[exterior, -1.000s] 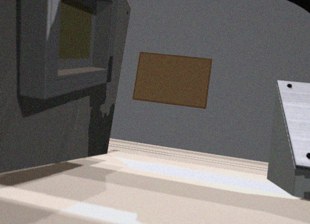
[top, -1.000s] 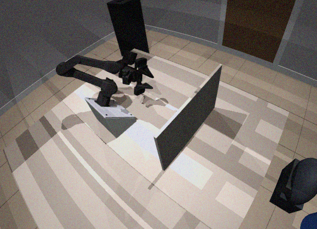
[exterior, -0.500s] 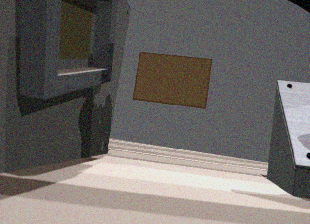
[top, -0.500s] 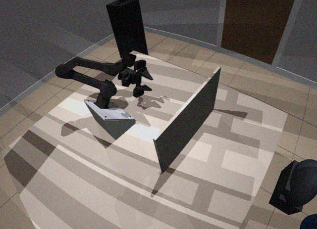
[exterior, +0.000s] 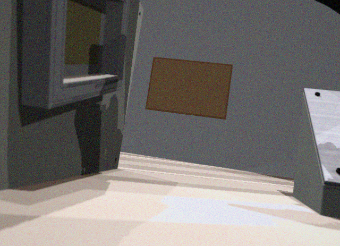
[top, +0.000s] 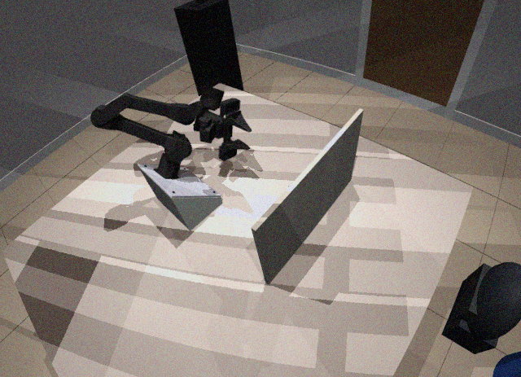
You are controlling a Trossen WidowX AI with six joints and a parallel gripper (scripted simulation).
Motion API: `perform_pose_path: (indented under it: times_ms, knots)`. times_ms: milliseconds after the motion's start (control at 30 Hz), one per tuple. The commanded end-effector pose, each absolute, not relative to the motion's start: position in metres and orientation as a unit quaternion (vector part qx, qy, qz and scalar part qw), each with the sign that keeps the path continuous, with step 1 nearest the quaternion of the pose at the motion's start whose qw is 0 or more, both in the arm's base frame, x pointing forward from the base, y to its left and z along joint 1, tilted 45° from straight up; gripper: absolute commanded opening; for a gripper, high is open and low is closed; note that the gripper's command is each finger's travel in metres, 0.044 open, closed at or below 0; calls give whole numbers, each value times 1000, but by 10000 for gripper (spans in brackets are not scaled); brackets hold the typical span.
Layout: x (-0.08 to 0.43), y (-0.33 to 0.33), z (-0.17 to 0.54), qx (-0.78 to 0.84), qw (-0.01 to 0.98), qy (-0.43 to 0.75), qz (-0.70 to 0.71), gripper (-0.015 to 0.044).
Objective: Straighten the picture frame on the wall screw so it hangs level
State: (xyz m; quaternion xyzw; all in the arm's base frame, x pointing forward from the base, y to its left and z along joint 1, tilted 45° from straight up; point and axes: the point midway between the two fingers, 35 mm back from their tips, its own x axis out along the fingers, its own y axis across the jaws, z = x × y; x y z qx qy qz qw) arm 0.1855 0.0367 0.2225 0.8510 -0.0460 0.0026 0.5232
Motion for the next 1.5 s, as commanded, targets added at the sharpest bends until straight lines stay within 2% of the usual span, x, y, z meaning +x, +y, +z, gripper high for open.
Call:
perform_pose_path:
  times_ms: [0,300,800,1200,1467]
  knots:
    - [185,36,222,852,522,-47,2,260]
    - [194,44,224,848,528,-44,3,260]
    - [264,65,204,851,522,-48,3,260]
    - [268,65,204,851,522,-48,3,260]
    - [322,63,211,851,523,-49,5,260]
